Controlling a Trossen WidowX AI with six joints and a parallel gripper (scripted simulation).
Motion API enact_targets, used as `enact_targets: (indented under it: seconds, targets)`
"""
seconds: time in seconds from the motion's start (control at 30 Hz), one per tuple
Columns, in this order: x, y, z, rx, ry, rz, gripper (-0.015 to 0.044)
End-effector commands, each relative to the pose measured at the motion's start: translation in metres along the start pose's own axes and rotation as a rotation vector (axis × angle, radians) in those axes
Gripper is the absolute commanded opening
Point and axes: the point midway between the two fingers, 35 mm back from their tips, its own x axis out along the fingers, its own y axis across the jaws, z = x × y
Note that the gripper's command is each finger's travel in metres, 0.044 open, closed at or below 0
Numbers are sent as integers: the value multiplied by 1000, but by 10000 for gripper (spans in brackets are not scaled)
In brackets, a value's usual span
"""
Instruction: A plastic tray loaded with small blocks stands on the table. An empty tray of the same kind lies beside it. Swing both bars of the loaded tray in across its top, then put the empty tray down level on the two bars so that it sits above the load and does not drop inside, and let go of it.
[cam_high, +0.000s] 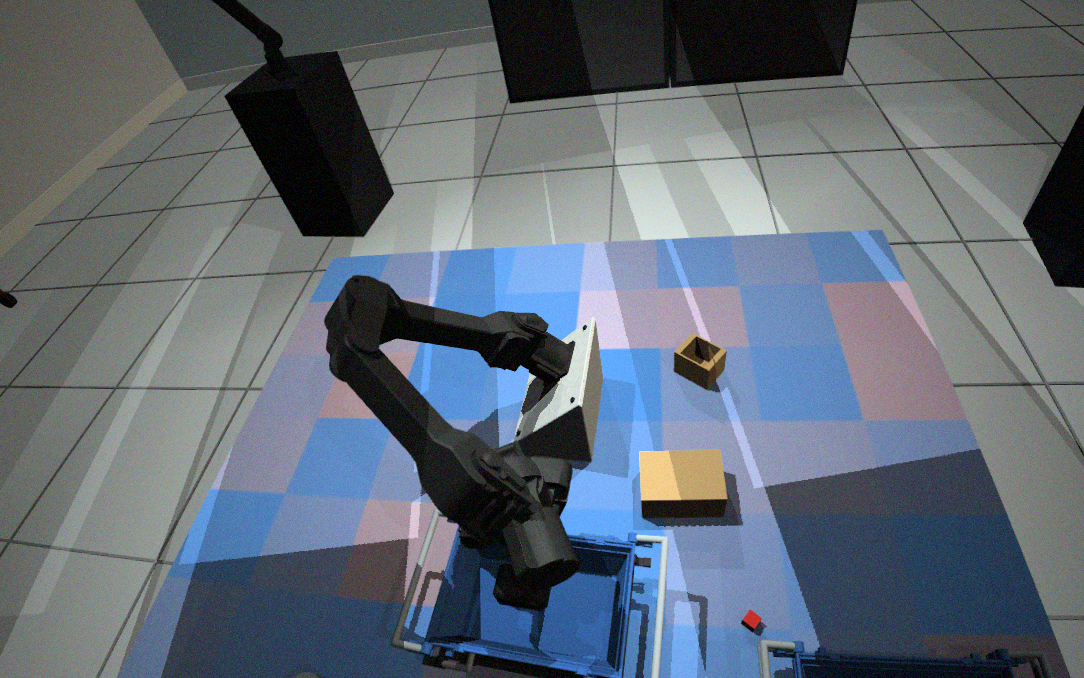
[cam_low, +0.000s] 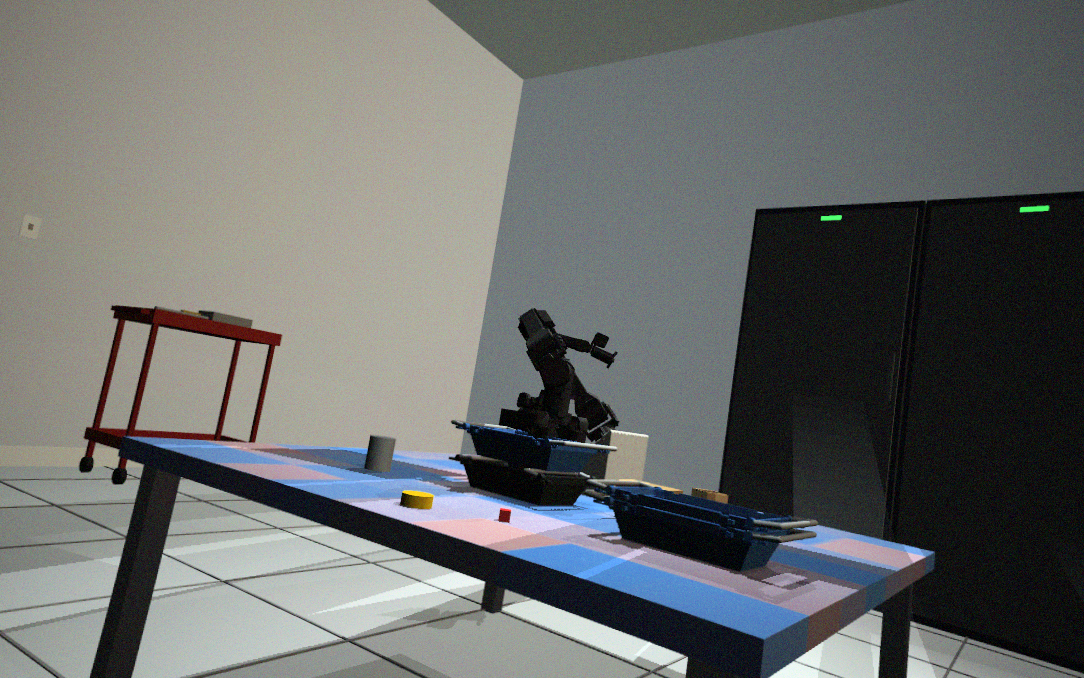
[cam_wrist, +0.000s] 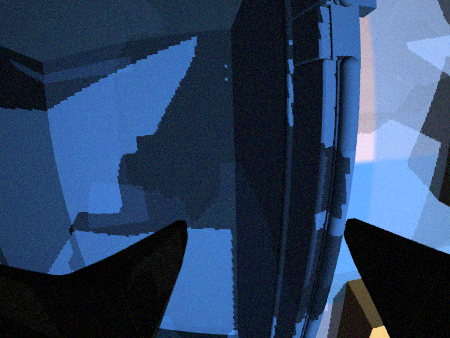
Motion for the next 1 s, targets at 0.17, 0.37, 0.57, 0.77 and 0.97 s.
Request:
enact_targets:
  seconds: [0.17, 0.37, 0.57, 0.77, 0.97]
  targets:
    - [0, 0, 0, 0, 0, 0, 440]
    - [-14, 2, -1, -1, 3, 0, 440]
    - [-50, 5, -3, -2, 8, -1, 440]
    - [-88, 4, -2, -3, 8, -3, 440]
    - [-110, 0, 0, -3, 6, -5, 440]
